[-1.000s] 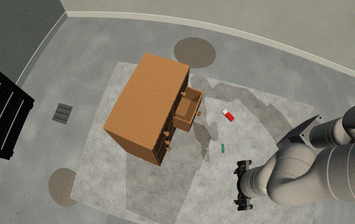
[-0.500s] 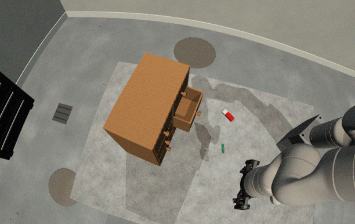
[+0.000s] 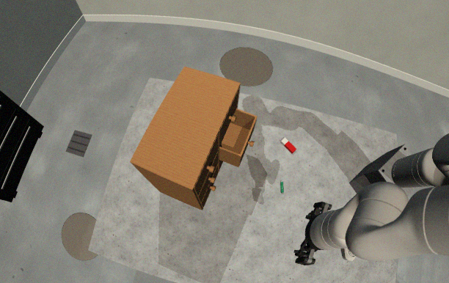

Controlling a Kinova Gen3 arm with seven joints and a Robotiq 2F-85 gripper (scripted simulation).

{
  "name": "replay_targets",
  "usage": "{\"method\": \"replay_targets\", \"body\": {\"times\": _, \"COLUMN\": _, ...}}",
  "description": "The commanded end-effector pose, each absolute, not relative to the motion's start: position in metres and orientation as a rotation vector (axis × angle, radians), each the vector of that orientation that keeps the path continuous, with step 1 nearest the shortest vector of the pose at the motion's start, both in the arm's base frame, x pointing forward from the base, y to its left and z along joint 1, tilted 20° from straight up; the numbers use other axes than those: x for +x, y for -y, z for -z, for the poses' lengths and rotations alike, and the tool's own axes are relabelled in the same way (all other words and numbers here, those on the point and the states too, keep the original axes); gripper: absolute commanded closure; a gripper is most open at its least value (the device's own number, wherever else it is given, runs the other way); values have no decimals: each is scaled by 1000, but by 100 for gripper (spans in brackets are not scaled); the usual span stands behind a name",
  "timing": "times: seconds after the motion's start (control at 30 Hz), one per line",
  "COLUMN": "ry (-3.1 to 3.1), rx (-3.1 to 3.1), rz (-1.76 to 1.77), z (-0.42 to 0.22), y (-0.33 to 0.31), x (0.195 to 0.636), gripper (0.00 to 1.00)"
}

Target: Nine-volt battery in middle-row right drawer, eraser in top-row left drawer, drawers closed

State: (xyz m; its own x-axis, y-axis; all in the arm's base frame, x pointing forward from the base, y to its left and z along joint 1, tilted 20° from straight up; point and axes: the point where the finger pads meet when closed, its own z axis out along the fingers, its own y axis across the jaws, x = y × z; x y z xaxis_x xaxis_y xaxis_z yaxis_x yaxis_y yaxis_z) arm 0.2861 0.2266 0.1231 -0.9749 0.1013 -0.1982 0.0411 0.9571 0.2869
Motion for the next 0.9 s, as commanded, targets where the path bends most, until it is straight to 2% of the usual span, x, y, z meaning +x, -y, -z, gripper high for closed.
{"method": "replay_targets", "body": {"times": 0.0, "ry": -2897, "rx": 108, "rz": -420, "z": -123, "y": -227, "x": 286, "gripper": 0}}
{"method": "replay_targets", "body": {"times": 0.5, "ry": -2889, "rx": 120, "rz": -401, "z": -121, "y": -226, "x": 289, "gripper": 0}}
{"method": "replay_targets", "body": {"times": 0.87, "ry": -2832, "rx": 186, "rz": -289, "z": -103, "y": -217, "x": 307, "gripper": 0}}
